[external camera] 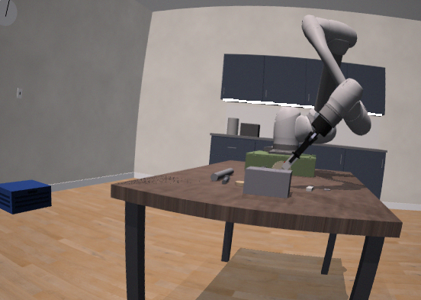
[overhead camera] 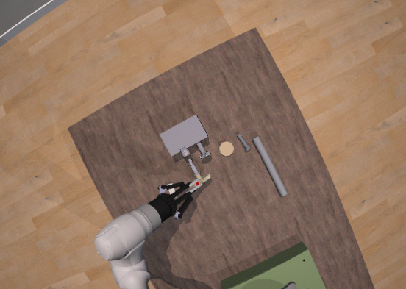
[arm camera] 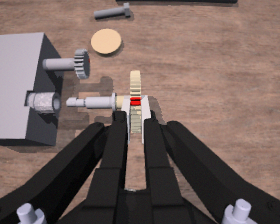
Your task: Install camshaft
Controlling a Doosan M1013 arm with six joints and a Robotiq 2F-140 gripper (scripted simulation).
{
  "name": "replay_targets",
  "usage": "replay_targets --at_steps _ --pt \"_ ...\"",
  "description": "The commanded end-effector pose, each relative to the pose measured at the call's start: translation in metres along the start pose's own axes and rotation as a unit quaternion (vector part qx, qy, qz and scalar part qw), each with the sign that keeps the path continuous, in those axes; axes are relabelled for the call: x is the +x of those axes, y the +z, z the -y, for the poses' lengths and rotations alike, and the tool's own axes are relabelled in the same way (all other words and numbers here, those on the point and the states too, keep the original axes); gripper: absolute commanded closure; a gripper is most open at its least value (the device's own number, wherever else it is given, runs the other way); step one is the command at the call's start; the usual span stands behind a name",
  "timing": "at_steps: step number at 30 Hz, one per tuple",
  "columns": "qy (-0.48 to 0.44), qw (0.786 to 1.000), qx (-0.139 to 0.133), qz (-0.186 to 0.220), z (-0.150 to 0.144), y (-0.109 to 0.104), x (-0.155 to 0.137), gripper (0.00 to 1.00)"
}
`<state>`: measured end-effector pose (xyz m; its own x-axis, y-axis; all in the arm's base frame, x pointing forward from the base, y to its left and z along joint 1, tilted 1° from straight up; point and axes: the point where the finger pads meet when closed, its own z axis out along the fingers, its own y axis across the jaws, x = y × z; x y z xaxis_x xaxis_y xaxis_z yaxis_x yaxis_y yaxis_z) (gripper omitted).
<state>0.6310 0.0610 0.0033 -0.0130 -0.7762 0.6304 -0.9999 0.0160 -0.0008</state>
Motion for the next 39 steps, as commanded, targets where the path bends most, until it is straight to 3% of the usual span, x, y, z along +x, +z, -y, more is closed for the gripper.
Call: replay_targets --at_steps 1,39 --pt "0.0 1.0 0.0 0.0 0.0 -0.0001 0.0 0.95" --pt "0.0 1.0 0.0 0.0 0.0037 -0.0001 0.0001 0.95"
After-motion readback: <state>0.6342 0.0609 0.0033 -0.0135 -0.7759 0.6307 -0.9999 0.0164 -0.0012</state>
